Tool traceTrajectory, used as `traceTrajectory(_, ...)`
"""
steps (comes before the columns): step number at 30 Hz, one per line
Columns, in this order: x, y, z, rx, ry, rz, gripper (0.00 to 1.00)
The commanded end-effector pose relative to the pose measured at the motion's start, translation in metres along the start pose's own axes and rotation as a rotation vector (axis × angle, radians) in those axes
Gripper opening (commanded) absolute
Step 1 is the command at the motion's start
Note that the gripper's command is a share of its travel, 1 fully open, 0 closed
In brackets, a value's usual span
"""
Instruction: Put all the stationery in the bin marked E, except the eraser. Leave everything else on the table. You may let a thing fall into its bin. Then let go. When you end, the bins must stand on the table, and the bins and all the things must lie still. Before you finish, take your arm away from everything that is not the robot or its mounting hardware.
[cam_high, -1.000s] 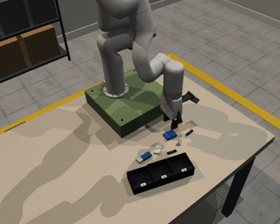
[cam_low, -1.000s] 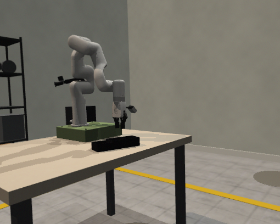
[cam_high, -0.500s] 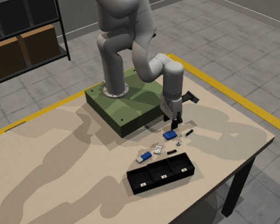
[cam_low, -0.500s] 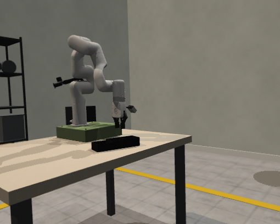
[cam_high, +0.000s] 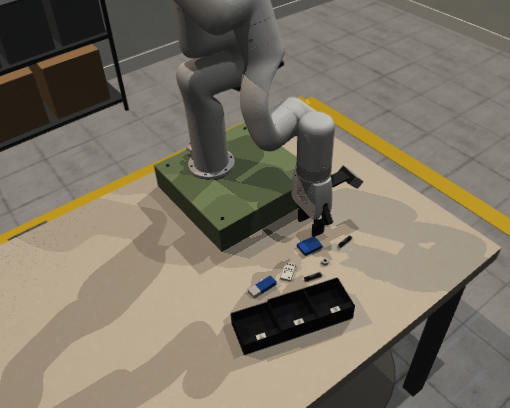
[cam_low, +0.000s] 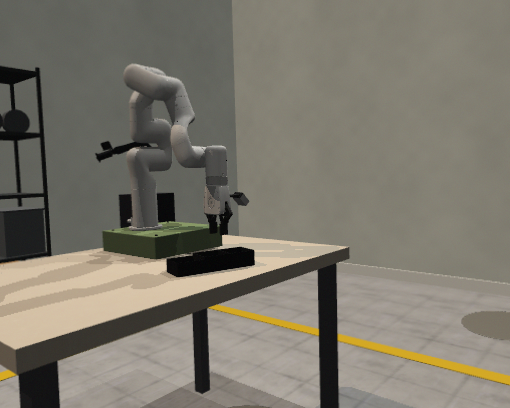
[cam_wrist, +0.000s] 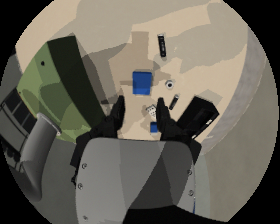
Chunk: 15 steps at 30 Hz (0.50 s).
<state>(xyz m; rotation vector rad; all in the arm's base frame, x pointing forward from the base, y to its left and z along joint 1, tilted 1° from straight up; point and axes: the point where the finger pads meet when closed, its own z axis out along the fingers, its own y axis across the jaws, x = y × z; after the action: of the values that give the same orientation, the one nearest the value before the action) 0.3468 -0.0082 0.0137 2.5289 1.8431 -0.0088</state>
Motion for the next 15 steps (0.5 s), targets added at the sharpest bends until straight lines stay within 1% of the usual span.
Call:
traceTrajectory(1, 0.0, 0.001, 0.011, -0.002, 0.001, 0.0, 0.56)
traceTrajectory(2, 0.0, 0.001, 0.015, -0.002, 0.001, 0.0, 0.56)
traceTrajectory(4, 0.0, 0.001, 0.015, -0.002, 0.001, 0.0, 0.56)
traceTrajectory(15, 0.0, 0.002, 0.057, -0.002, 0.001, 0.0, 0.56)
